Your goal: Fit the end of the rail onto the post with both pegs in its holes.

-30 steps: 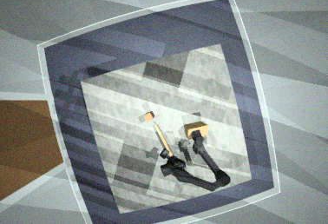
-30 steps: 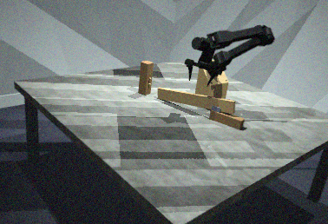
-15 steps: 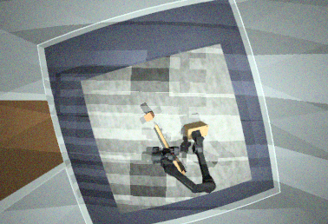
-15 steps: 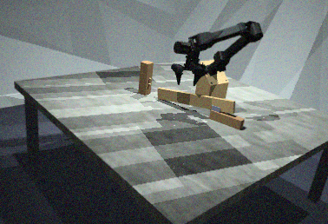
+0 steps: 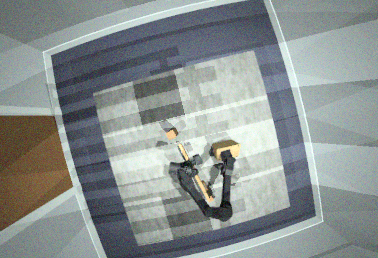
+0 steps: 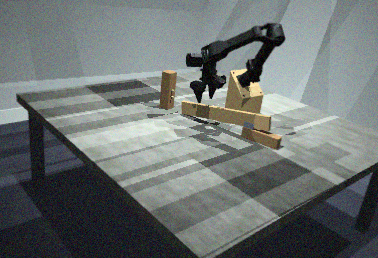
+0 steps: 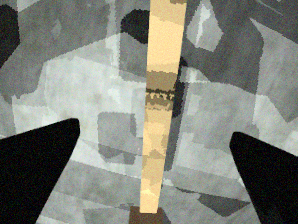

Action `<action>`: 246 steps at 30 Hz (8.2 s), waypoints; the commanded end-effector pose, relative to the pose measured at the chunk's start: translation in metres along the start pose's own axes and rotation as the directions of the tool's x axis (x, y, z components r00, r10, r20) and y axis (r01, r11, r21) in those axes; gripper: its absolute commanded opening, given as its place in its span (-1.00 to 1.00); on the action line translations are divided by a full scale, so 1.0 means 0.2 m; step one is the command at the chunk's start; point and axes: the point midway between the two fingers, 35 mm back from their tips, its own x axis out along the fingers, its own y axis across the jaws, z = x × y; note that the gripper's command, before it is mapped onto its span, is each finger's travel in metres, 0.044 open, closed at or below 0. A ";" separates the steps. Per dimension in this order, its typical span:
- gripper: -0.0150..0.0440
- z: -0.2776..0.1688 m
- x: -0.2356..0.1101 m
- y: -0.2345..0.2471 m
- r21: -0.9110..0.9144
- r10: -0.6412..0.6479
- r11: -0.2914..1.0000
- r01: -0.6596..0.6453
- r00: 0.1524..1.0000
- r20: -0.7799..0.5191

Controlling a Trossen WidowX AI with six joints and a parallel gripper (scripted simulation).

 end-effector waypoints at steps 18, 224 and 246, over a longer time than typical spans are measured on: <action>1.00 -0.03 0.13 -0.01 -0.028 0.002 1.000 -0.002 1.000 -0.009; -0.49 -0.03 0.17 -0.01 -0.029 0.001 1.000 -0.001 1.000 -0.004; -0.49 -0.03 0.18 -0.01 -0.029 0.001 1.000 -0.001 1.000 -0.004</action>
